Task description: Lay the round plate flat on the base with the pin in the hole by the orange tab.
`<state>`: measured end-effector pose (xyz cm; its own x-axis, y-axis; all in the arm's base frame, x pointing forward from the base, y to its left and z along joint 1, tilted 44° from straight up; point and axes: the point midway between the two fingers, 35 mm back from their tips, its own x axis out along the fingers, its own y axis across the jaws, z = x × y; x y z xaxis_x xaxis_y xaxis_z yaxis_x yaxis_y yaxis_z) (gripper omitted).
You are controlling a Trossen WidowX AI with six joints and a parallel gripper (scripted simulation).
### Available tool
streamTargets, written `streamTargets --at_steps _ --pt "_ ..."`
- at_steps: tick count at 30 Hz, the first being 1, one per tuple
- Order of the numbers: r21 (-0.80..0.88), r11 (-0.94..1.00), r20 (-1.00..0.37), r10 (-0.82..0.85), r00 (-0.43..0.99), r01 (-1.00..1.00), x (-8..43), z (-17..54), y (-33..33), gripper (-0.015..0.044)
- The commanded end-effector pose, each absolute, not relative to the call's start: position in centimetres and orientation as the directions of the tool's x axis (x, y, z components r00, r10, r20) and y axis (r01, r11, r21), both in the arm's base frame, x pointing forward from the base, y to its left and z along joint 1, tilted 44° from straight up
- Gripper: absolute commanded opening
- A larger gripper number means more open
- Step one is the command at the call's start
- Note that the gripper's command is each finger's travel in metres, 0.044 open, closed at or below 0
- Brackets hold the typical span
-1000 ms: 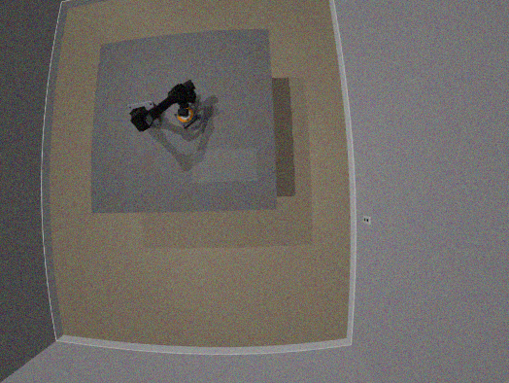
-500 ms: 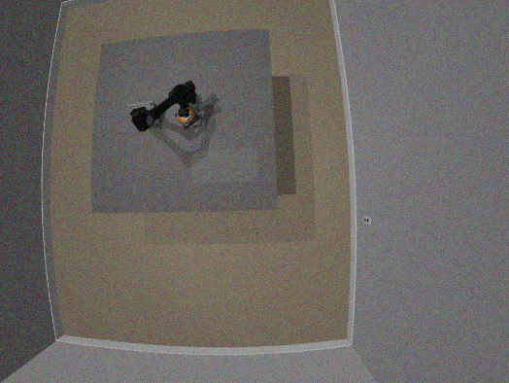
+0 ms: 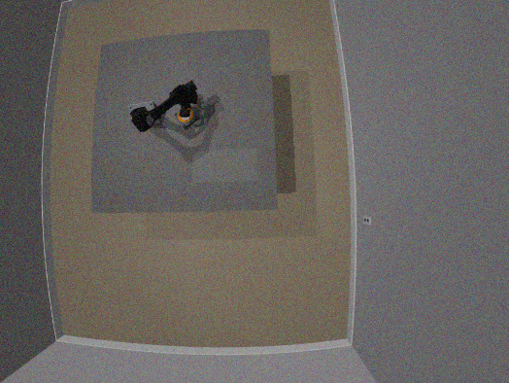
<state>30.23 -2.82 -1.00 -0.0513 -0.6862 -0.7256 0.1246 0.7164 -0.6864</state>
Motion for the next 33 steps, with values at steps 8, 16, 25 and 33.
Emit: streamTargets --at_steps 8,16,25,33 --pt "-0.69 0.711 -0.721 -0.691 -0.045 0.133 31.5 -0.2 -3.8 0.0" --pt "-0.69 0.711 -0.721 -0.692 -0.045 0.134 32.0 0.6 -4.5 0.0" --pt "-0.691 0.711 -0.72 -0.692 -0.045 0.134 32.3 1.3 -5.2 0.0" --pt "-0.691 0.71 -0.72 -0.692 -0.045 0.134 32.4 2.0 -5.8 0.0"
